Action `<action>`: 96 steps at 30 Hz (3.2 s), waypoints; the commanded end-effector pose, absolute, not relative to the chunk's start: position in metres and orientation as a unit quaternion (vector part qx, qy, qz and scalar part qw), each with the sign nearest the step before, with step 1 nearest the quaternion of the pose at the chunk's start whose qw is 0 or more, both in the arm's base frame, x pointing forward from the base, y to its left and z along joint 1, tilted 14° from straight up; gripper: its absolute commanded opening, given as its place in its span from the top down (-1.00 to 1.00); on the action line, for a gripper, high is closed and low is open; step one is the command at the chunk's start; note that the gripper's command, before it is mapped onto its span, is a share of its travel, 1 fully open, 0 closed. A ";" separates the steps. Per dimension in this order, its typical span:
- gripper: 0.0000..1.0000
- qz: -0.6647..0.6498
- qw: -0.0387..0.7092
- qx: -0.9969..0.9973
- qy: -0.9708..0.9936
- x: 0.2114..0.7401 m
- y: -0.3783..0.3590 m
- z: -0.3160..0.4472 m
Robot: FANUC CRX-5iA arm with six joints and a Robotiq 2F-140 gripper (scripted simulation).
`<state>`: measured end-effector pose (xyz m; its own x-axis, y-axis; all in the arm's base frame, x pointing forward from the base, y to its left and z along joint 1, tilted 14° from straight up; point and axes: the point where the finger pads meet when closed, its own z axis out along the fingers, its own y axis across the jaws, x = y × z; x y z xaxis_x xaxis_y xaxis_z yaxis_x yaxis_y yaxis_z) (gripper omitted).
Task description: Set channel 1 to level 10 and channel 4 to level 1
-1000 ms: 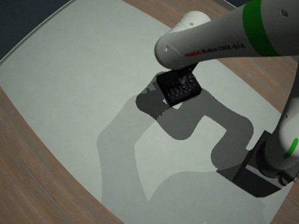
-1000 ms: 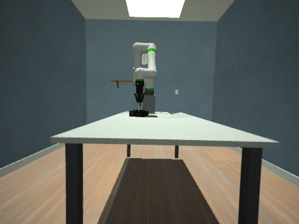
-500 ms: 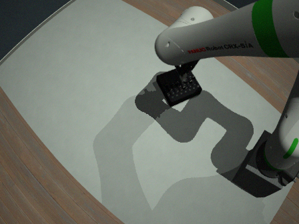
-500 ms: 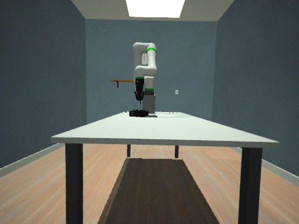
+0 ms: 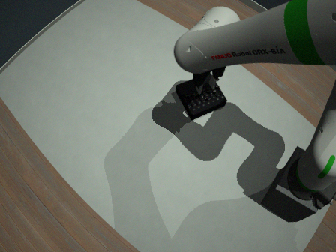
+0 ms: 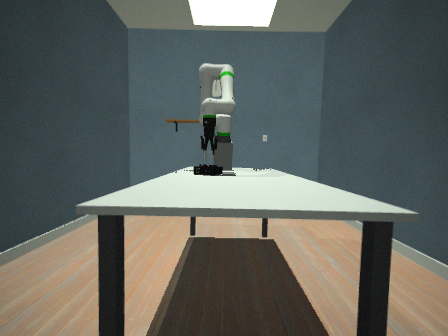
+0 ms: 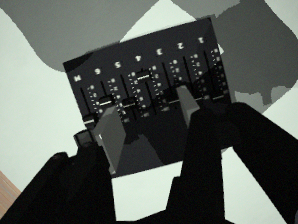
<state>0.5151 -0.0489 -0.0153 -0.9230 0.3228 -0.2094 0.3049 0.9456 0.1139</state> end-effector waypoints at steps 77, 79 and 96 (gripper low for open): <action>-1.00 0.040 0.113 0.160 0.980 0.500 -0.052 0.046; -1.00 0.040 0.113 0.160 0.980 0.500 -0.052 0.046; -1.00 0.040 0.113 0.160 0.980 0.500 -0.052 0.046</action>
